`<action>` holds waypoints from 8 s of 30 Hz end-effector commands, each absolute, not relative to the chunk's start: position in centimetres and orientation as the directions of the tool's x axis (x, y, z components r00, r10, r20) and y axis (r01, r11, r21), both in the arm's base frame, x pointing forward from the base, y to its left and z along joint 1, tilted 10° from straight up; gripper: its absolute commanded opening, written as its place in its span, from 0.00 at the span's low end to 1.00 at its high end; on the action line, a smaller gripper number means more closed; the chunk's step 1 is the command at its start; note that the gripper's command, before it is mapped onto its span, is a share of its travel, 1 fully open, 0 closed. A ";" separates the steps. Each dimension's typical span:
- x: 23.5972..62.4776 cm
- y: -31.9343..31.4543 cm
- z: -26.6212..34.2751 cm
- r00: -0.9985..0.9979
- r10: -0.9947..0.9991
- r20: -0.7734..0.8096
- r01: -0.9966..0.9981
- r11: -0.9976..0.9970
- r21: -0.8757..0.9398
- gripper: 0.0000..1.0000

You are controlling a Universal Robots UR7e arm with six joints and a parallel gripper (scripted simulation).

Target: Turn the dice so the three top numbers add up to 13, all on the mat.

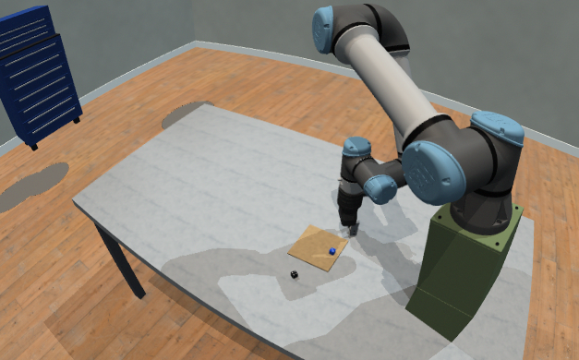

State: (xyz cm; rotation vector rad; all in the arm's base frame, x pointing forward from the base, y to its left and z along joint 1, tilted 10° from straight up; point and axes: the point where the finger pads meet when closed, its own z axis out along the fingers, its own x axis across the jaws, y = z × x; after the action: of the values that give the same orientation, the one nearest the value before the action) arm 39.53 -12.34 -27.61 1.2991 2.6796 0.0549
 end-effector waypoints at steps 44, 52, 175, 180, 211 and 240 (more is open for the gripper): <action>39.6 -12.4 -27.6 -0.609 0.783 -0.131 0.777 0.621 0.104 0.34; 39.6 -12.4 -27.6 -0.609 0.783 -0.131 0.777 0.621 0.104 0.34; 43.6 -0.3 -18.1 -0.012 0.999 -0.041 0.987 0.019 0.162 0.34; 43.8 -0.3 -19.1 -0.012 0.999 -0.041 0.987 0.019 0.162 0.34; 45.1 -0.5 -26.3 -0.012 0.999 -0.041 0.987 0.019 0.162 0.34; 45.1 -0.5 -26.3 -0.012 0.999 -0.041 0.987 0.019 0.162 0.34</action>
State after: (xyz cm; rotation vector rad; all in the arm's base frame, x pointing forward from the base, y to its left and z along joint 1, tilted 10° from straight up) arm 45.05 -0.53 -26.30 2.1022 2.1347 0.1302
